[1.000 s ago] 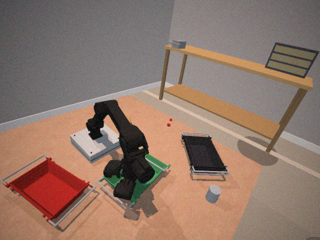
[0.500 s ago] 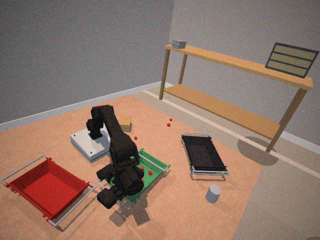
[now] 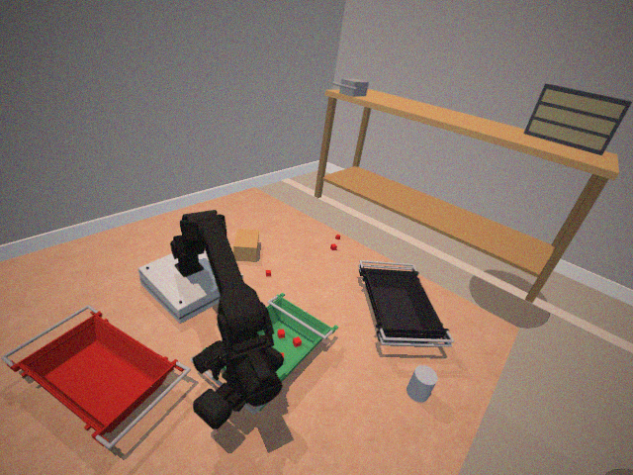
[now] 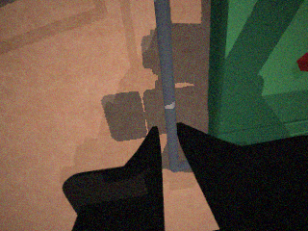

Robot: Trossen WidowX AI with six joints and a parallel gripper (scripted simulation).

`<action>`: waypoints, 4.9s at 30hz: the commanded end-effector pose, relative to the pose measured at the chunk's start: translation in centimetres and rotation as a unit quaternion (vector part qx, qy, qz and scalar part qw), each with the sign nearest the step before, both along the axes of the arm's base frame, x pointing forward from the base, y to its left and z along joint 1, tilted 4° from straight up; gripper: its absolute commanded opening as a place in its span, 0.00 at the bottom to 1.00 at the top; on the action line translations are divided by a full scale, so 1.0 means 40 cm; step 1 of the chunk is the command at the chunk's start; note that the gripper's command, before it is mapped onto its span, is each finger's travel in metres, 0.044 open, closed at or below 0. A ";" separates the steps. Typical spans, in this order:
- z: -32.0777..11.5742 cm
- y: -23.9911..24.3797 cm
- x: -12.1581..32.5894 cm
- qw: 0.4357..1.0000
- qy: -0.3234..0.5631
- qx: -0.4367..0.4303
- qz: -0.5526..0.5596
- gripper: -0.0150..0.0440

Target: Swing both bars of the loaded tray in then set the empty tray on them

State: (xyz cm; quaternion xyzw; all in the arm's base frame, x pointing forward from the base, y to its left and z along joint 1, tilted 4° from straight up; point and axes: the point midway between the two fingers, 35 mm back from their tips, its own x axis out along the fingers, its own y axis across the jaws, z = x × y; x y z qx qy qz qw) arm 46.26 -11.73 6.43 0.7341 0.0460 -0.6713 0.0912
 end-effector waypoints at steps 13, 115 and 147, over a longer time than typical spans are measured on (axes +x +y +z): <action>0.033 0.043 -0.016 1.000 0.003 0.004 -0.001 0.39; 0.095 0.185 -0.042 1.000 0.001 0.009 0.000 0.25; 0.118 0.039 -0.136 1.000 0.008 0.006 0.012 0.92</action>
